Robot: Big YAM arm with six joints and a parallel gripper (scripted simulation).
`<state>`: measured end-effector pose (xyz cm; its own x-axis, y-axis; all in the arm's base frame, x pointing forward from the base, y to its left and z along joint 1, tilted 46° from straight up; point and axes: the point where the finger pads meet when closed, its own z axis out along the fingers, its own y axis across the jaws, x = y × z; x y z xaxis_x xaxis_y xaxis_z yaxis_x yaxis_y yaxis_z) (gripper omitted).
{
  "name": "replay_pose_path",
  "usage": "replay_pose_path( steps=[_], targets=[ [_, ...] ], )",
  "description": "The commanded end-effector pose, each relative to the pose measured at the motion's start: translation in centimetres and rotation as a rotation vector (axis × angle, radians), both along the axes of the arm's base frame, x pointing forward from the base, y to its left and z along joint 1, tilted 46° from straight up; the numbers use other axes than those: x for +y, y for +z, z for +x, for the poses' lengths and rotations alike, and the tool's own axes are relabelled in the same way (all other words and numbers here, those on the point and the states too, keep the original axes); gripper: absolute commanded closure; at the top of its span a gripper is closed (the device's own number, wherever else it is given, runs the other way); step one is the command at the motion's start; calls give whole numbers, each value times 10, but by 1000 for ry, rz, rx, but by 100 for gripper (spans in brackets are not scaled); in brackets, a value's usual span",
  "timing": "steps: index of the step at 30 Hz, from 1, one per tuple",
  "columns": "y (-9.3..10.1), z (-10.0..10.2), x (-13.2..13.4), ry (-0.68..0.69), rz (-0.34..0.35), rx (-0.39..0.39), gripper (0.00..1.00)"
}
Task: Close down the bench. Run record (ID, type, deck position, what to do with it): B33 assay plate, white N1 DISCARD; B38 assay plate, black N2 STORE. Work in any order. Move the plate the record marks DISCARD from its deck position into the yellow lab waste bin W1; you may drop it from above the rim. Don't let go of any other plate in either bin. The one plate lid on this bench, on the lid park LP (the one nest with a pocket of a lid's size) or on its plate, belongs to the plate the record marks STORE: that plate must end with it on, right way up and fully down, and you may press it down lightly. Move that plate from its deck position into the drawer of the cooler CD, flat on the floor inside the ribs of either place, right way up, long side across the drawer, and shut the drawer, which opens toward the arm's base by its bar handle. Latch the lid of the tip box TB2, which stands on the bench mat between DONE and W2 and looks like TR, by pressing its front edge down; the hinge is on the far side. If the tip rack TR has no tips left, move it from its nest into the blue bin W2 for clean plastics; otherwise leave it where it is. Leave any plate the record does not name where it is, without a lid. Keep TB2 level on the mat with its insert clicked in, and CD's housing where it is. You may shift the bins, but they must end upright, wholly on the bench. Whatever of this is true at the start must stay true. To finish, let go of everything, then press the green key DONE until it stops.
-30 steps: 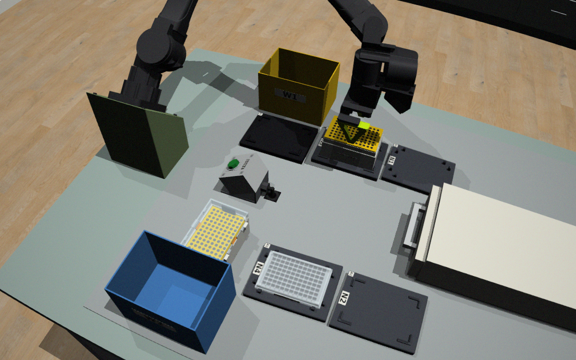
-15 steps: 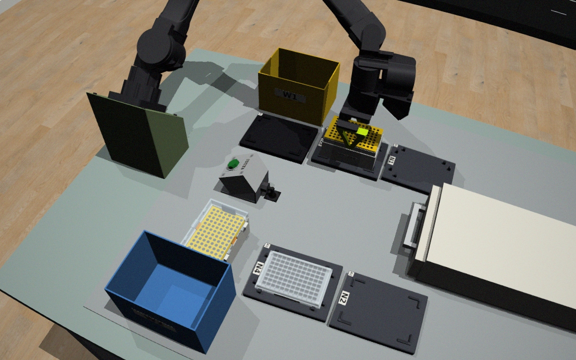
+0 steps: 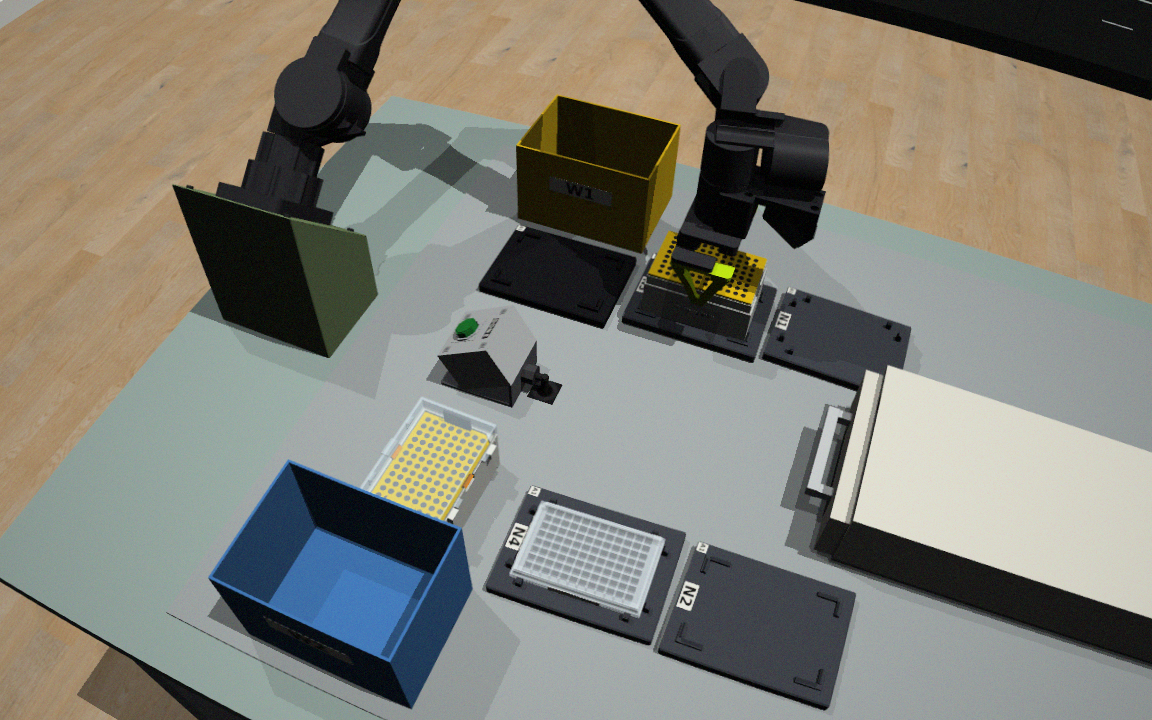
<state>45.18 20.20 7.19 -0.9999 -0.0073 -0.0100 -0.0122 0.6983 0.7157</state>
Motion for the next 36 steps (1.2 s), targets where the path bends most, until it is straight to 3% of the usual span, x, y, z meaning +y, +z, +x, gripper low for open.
replay_pose_path(
  steps=[1,36],
  targets=[
    [7,4,-10,-26,0,-12,0],
    [2,3,-3,-18,0,-10,0]
  ],
)
